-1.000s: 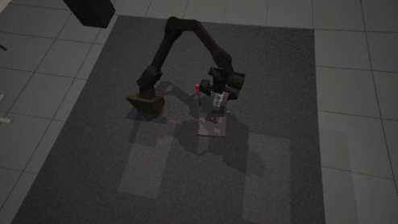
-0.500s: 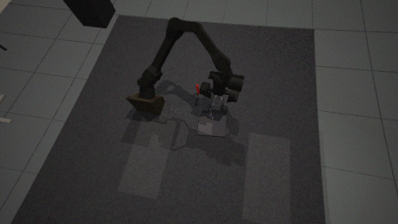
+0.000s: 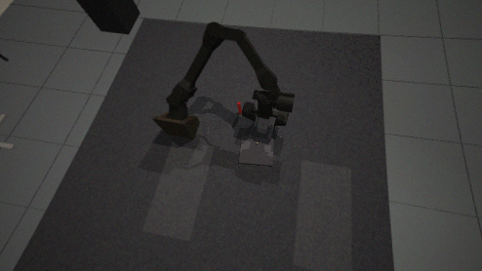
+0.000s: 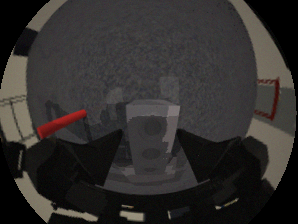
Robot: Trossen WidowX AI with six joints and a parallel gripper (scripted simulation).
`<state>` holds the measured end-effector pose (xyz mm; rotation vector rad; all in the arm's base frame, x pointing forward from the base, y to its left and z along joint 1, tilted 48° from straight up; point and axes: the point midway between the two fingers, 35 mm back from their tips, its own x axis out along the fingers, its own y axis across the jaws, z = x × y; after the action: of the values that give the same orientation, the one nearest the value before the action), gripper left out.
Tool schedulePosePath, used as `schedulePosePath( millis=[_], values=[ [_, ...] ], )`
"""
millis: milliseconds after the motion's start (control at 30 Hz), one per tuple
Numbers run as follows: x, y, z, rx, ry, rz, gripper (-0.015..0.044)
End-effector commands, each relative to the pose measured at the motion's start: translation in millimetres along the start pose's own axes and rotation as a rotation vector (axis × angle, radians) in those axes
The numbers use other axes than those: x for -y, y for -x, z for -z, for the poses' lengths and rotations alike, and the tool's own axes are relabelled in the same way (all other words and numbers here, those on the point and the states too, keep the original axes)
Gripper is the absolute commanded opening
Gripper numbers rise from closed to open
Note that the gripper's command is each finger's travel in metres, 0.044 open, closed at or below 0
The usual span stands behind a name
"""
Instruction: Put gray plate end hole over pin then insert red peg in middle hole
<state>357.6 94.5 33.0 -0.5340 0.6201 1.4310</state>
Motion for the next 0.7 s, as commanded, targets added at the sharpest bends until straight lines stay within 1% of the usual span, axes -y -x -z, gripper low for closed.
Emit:
schedulePosePath(
  millis=[0,233,467,633,667],
  values=[
    [-1,-2,0,0.006,-0.009,-0.002,0.0361],
    [-1,-2,0,0.006,-0.009,-0.002,0.0177],
    [-1,-2,0,0.006,-0.009,-0.002,0.0131],
    [1,5,1,0.003,-0.009,-0.001,0.0],
    [2,8,1,0.002,-0.009,-0.001,0.0]
  ],
)
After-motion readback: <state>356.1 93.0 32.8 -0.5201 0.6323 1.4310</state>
